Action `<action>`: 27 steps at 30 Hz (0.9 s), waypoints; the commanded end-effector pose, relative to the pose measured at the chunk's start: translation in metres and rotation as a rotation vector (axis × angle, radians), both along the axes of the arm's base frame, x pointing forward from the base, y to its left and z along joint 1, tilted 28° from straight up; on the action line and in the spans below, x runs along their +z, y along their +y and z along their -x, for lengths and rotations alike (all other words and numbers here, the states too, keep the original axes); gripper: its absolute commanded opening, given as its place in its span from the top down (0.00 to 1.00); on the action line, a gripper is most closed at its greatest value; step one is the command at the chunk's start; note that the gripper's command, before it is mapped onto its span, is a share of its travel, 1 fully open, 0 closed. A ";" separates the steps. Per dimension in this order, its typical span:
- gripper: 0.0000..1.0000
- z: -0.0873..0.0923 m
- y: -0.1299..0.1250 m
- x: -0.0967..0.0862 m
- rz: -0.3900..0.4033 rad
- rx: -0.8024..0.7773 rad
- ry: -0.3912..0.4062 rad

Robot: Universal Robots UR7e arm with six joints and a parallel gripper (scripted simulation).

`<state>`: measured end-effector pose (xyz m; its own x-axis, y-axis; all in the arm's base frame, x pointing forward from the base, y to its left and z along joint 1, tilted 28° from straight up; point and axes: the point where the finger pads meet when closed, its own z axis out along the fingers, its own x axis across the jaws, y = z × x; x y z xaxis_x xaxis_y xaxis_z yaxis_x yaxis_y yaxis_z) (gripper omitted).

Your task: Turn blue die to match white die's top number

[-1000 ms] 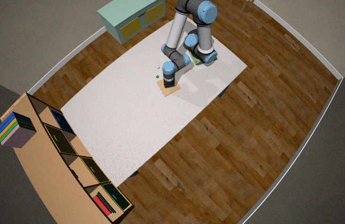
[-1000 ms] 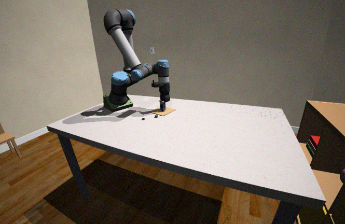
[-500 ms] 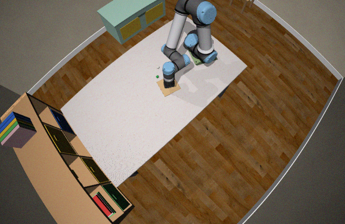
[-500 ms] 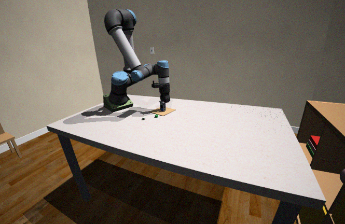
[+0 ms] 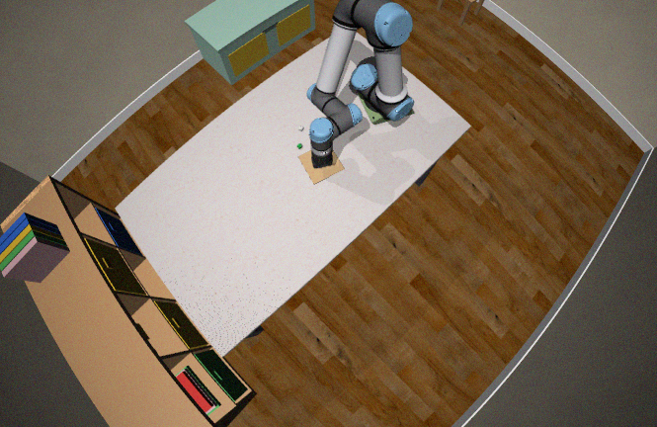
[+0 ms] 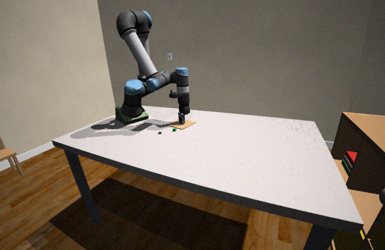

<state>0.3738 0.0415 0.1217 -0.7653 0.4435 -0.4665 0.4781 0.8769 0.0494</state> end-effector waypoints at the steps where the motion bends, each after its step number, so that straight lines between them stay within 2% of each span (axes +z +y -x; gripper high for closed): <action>1: 0.36 0.001 0.000 -0.002 -0.001 -0.001 0.004; 9: 0.36 0.001 0.000 -0.002 -0.001 -0.001 0.004; 10: 0.66 0.001 0.000 -0.002 -0.001 -0.001 0.004; 27: 0.66 0.001 0.000 -0.002 -0.001 -0.001 0.004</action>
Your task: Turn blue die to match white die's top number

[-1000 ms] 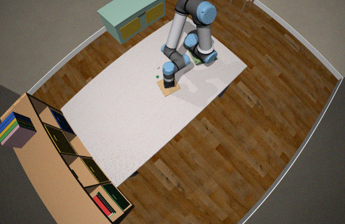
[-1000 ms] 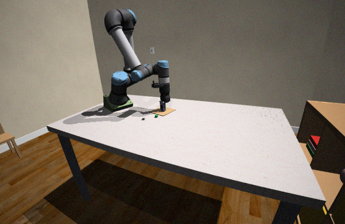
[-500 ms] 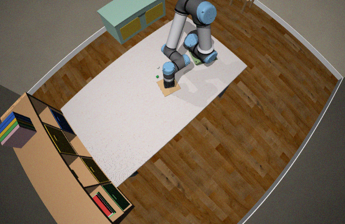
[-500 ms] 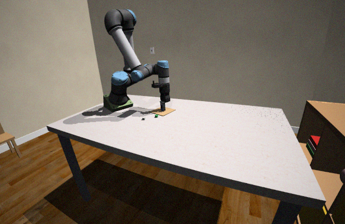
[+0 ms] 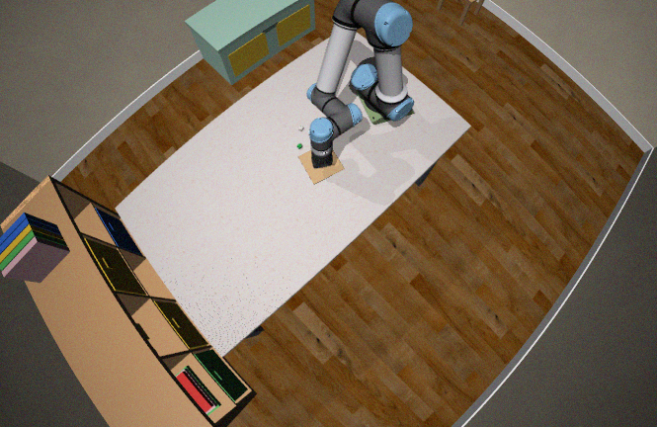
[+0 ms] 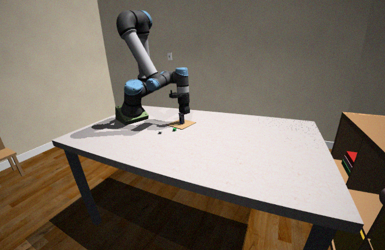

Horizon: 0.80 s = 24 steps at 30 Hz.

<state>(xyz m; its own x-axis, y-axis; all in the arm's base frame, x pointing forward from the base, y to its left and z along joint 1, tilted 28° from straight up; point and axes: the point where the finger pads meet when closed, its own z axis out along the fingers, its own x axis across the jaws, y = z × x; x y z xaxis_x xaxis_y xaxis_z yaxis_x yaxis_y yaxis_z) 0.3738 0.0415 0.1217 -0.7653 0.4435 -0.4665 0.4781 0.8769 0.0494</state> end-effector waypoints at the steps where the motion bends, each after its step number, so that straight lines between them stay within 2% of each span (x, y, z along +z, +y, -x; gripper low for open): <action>1: 0.66 0.001 0.000 -0.002 -0.001 -0.001 0.004; 24: 0.66 0.002 0.000 0.000 -0.001 -0.001 0.004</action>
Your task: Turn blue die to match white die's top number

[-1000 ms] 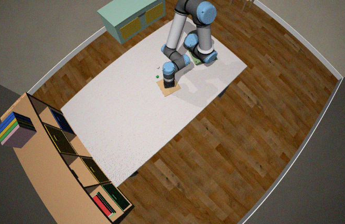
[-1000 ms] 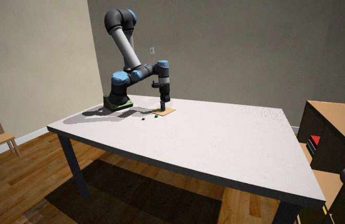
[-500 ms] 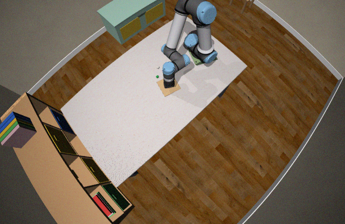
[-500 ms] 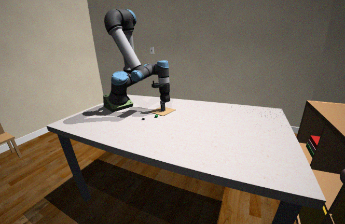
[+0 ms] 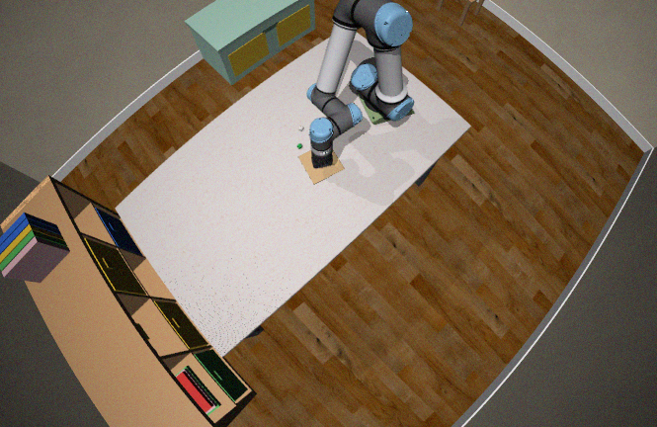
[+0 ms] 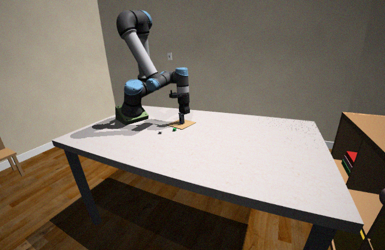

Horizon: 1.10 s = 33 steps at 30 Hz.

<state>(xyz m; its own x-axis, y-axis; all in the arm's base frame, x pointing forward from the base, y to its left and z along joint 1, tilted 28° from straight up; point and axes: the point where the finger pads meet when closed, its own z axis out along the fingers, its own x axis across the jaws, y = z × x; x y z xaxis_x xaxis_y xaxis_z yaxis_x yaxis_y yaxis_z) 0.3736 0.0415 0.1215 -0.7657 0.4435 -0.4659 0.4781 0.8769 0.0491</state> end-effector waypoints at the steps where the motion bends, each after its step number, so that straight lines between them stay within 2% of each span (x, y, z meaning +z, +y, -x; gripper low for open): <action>1: 0.66 0.002 0.000 0.001 -0.001 -0.001 0.003; 7: 0.66 0.009 0.003 0.015 -0.001 -0.001 0.003; 13: 0.66 0.020 0.008 0.038 -0.001 -0.001 0.003; 15: 0.66 0.020 0.008 0.038 -0.001 -0.001 0.003; 25: 0.66 0.039 0.016 0.077 -0.001 -0.001 0.003; 33: 0.66 0.043 0.018 0.086 -0.001 -0.001 0.003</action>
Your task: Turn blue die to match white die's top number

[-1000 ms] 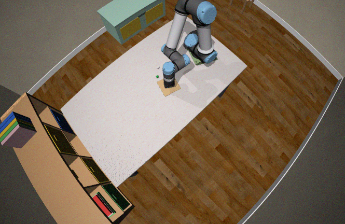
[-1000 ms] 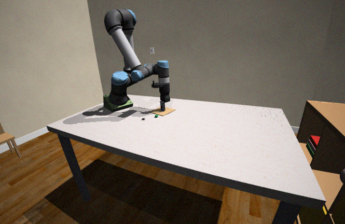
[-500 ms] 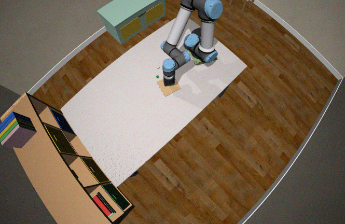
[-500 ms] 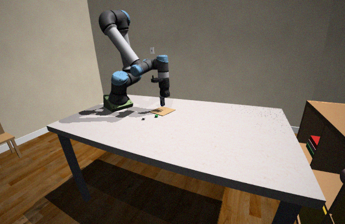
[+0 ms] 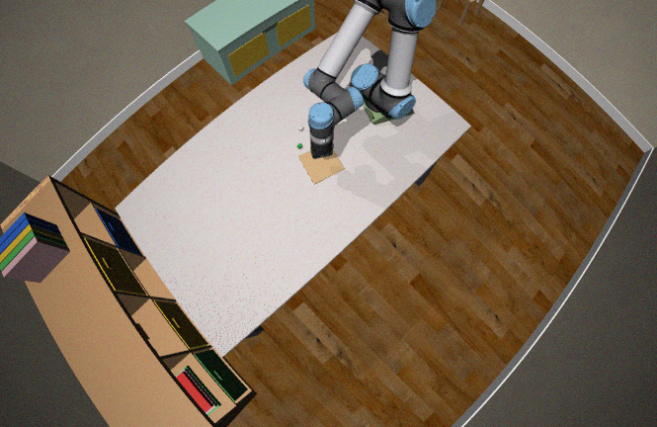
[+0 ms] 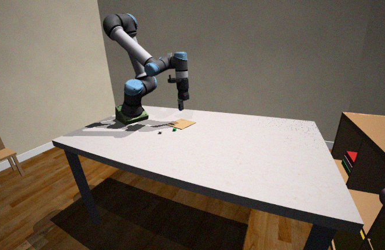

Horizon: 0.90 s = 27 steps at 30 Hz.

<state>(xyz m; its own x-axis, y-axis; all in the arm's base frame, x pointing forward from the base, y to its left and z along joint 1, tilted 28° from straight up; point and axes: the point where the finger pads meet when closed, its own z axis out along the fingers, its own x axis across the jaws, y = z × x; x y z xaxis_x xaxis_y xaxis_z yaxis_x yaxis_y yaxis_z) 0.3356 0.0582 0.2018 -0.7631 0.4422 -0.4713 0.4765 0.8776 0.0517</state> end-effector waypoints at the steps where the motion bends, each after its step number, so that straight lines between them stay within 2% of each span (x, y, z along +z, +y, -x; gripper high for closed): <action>1: 0.66 0.005 0.001 0.006 -0.001 -0.002 0.010; 27: 0.66 0.002 0.005 -0.001 0.026 0.062 0.022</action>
<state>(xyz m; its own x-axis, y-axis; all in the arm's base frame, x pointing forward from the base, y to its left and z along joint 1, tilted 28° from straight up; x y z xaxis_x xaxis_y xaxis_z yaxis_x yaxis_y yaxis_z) 0.3335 0.0631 0.2022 -0.7950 0.3885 -0.4659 0.4295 0.9028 0.0200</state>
